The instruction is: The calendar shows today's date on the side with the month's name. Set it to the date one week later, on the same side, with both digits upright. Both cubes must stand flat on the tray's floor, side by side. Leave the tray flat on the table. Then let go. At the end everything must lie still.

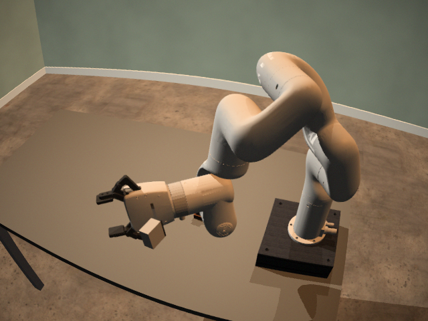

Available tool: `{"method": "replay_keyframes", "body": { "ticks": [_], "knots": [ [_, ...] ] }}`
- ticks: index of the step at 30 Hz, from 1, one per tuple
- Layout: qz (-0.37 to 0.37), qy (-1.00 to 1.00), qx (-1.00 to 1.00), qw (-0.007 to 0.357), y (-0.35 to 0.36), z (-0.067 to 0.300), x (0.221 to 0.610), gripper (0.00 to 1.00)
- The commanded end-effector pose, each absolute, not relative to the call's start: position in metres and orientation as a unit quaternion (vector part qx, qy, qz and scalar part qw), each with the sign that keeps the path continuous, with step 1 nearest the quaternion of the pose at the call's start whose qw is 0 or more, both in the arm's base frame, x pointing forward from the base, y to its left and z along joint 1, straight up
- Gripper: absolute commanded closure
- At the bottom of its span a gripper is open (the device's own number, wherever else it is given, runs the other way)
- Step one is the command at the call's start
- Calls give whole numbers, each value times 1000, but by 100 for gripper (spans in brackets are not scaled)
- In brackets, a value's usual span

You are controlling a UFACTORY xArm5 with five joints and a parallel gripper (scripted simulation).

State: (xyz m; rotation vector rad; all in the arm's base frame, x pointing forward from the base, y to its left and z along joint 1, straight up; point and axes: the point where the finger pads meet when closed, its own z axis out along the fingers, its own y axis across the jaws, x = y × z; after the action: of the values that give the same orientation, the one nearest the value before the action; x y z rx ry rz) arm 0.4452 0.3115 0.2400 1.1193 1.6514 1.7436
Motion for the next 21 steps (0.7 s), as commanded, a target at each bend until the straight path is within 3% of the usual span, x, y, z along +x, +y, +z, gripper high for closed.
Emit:
{"method": "replay_keyframes", "body": {
  "ticks": [1, 21],
  "knots": [
    [639, 604, 409, 244, 312, 241, 445, 0],
    [634, 608, 409, 248, 310, 240, 447, 0]
  ]
}}
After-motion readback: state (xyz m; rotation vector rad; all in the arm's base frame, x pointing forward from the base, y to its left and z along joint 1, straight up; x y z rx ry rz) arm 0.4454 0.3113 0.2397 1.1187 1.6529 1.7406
